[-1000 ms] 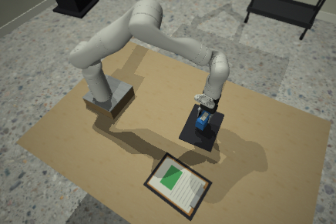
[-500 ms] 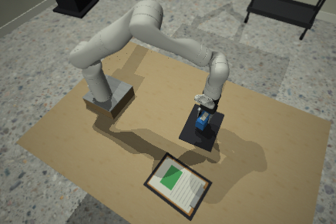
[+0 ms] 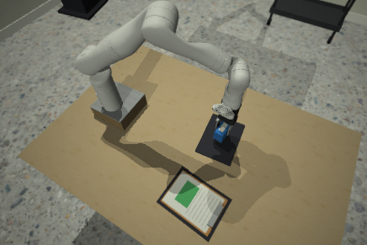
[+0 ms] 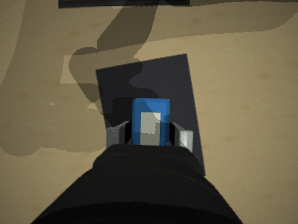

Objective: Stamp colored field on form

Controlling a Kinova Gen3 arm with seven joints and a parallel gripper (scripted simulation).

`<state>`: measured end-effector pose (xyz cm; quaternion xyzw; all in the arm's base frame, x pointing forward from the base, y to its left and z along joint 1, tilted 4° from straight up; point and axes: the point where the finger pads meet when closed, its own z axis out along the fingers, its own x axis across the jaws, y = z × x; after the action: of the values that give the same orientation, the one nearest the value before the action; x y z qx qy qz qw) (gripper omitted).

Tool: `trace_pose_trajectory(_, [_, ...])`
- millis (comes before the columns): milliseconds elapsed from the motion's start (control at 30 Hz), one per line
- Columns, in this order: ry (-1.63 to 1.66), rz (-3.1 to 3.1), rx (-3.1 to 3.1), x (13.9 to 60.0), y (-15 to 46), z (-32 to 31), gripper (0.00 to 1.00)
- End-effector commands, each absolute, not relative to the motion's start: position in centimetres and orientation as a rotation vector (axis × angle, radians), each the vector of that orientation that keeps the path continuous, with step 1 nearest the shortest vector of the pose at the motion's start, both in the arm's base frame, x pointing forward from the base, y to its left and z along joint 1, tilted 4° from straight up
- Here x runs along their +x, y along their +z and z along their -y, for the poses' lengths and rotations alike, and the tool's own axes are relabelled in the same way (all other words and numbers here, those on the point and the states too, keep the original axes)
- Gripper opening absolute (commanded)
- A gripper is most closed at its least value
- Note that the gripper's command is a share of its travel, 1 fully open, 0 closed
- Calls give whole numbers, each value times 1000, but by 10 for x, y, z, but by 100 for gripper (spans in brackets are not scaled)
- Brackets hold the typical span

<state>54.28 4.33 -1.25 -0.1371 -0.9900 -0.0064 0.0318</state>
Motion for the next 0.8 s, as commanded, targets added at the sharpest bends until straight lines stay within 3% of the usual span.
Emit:
trace_pose_trajectory(0, [-20, 3050, -422, 543, -12, -43, 100])
trace_pose_trajectory(767, [-20, 3050, -422, 543, -17, -43, 100])
